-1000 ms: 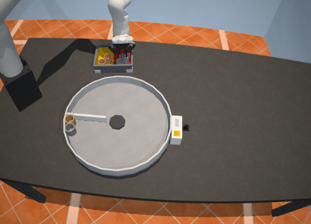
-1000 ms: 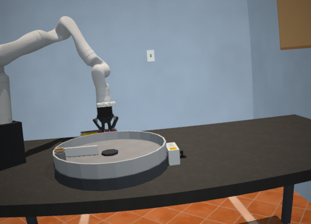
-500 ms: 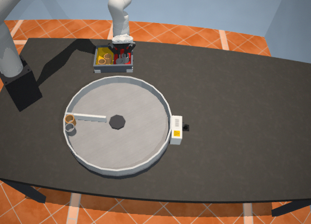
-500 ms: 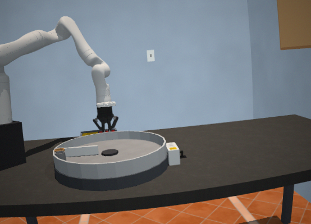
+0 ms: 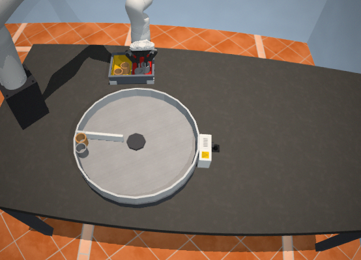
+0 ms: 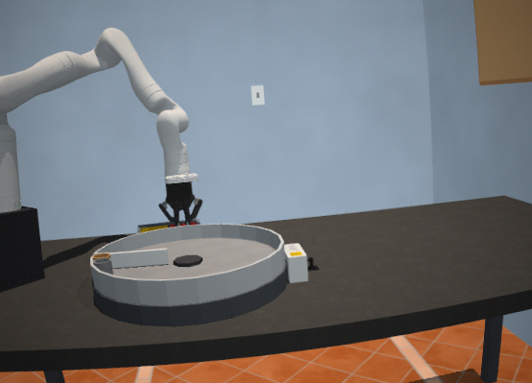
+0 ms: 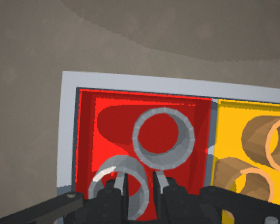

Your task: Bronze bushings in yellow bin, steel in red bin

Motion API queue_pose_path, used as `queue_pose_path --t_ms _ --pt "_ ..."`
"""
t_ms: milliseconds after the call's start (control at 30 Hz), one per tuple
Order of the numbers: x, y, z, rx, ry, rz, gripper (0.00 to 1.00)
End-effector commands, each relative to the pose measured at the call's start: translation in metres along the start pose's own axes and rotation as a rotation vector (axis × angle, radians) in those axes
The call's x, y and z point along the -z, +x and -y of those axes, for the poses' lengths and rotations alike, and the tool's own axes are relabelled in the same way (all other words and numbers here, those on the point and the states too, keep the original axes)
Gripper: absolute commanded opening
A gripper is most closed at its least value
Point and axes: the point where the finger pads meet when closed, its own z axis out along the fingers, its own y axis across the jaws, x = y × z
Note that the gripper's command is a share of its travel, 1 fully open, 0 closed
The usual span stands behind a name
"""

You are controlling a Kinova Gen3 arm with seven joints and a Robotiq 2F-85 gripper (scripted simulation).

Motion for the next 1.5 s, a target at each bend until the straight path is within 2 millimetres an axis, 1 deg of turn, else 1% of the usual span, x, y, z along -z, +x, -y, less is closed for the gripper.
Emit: queue_pose_path --t_ms 0,233,400,667,1467 --pt "0.001 0.000 0.001 0.000 0.002 0.001 0.19" --pt "0.001 0.000 0.001 0.000 0.002 0.001 0.19" --pt "0.006 -0.001 0.002 0.000 0.002 0.001 0.19" --pt "0.006 -0.001 0.002 0.000 0.002 0.001 0.19" --pt "0.014 0.000 0.002 0.000 0.001 0.000 0.19"
